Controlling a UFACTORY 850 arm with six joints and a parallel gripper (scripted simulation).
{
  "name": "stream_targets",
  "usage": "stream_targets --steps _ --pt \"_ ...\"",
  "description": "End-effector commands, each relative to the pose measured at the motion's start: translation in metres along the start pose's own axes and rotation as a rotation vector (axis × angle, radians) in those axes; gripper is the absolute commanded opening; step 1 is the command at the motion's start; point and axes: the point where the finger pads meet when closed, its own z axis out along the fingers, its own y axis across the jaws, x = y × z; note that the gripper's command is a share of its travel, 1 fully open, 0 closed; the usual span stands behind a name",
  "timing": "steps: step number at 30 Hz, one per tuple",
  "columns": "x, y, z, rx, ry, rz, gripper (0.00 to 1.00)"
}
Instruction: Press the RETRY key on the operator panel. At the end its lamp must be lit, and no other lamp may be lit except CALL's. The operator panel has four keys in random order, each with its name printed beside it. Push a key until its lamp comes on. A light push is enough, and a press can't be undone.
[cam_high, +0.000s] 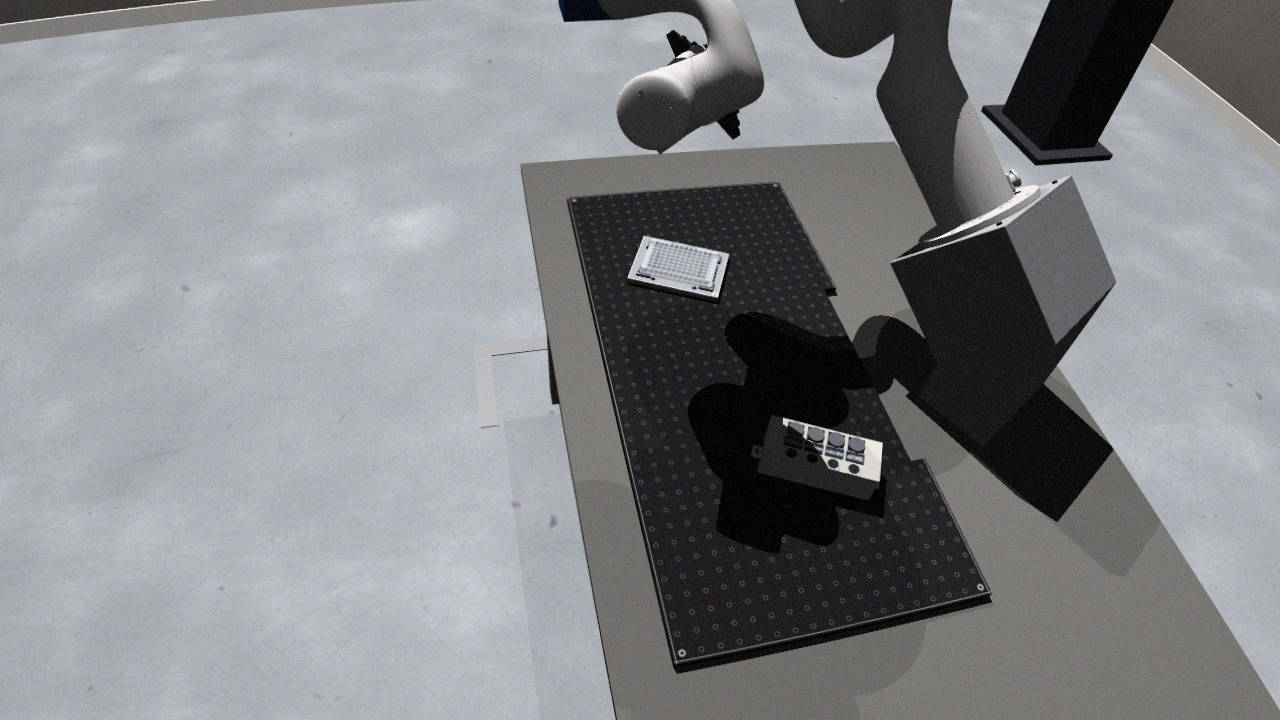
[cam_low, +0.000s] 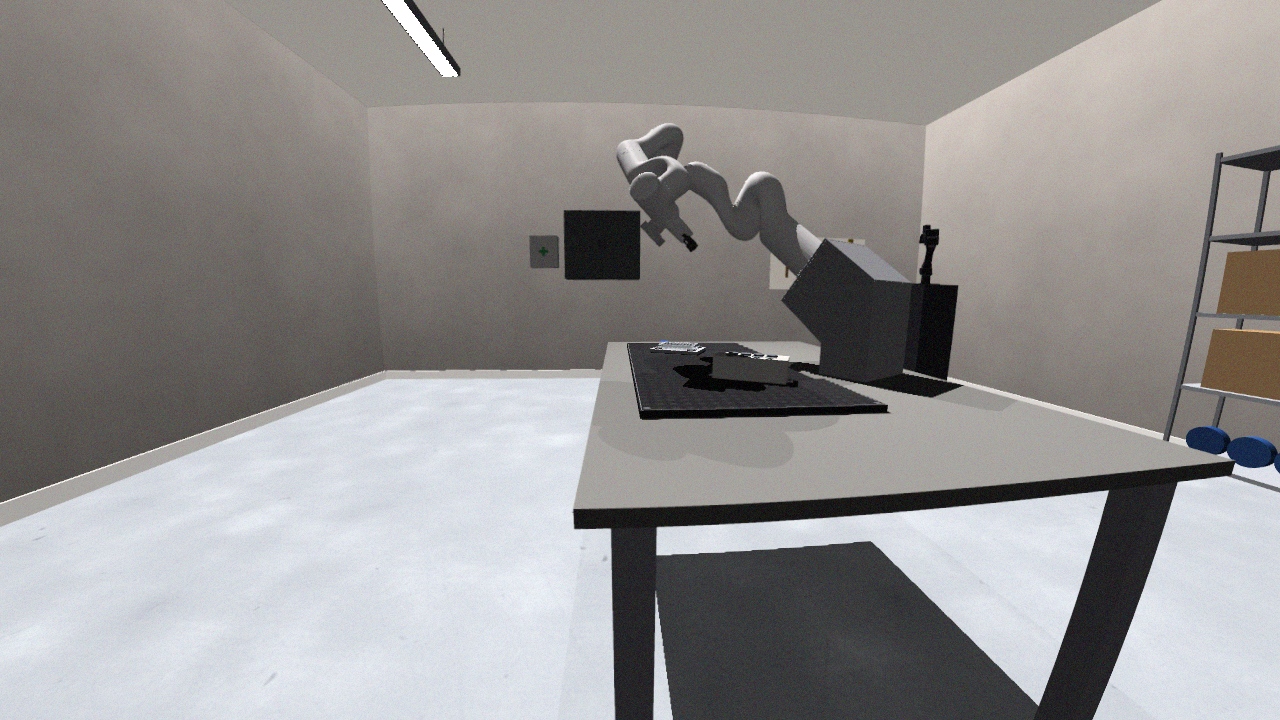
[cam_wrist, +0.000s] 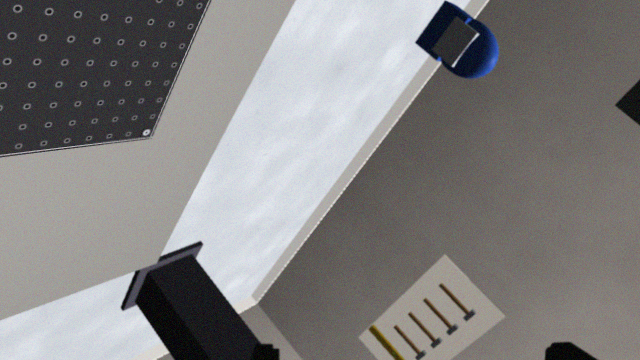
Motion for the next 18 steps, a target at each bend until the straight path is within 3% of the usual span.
stream_targets --steps 1,17,18 --pt "0.0000 0.0002 -0.0003 0.000 0.000 0.001 1.00" --pt "0.0000 0.0002 -0.0003 0.000 0.000 0.001 1.00" --pt "0.0026 -0.0036 -0.0022 0.010 0.032 0.001 0.00"
